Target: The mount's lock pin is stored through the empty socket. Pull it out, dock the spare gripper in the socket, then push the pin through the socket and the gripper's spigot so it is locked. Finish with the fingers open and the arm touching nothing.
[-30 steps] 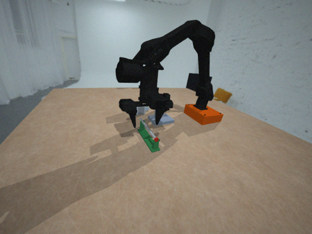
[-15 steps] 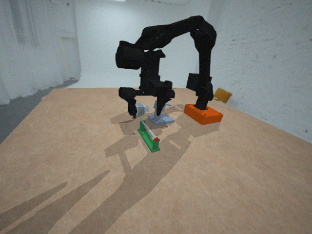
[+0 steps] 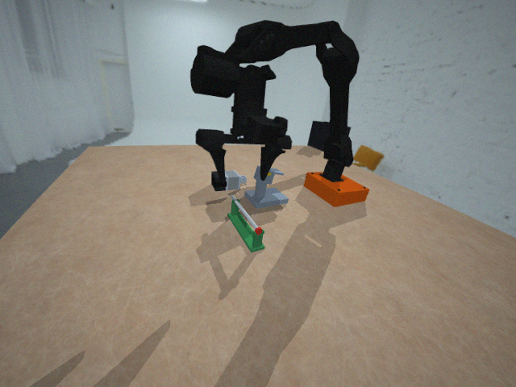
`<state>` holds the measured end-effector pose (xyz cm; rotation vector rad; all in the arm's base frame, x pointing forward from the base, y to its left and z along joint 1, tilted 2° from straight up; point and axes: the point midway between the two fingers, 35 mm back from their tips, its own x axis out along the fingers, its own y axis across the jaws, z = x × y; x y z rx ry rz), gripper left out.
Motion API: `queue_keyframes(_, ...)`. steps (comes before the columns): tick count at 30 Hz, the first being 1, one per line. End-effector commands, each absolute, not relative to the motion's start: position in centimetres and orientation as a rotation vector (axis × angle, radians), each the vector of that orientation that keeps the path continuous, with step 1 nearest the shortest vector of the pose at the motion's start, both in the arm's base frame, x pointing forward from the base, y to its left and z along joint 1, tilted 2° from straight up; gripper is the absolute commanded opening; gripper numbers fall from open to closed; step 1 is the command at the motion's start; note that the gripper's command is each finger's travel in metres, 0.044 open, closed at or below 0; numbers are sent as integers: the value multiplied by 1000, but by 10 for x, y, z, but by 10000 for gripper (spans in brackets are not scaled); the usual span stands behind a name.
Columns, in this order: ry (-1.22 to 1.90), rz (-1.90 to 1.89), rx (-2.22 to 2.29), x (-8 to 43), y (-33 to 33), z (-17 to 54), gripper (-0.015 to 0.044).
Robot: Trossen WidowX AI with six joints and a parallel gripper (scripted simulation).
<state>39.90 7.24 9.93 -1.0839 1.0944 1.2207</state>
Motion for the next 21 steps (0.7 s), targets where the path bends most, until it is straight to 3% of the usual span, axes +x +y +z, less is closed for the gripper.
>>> queue_keyframes(1, 1093, 1220, -1085, 400, 72, 112, 440)
queue_keyframes(11, 1100, 1197, -1071, 401, 68, 145, 440)
queue_keyframes(21, 1507, 352, -296, 381, -81, 120, 440)
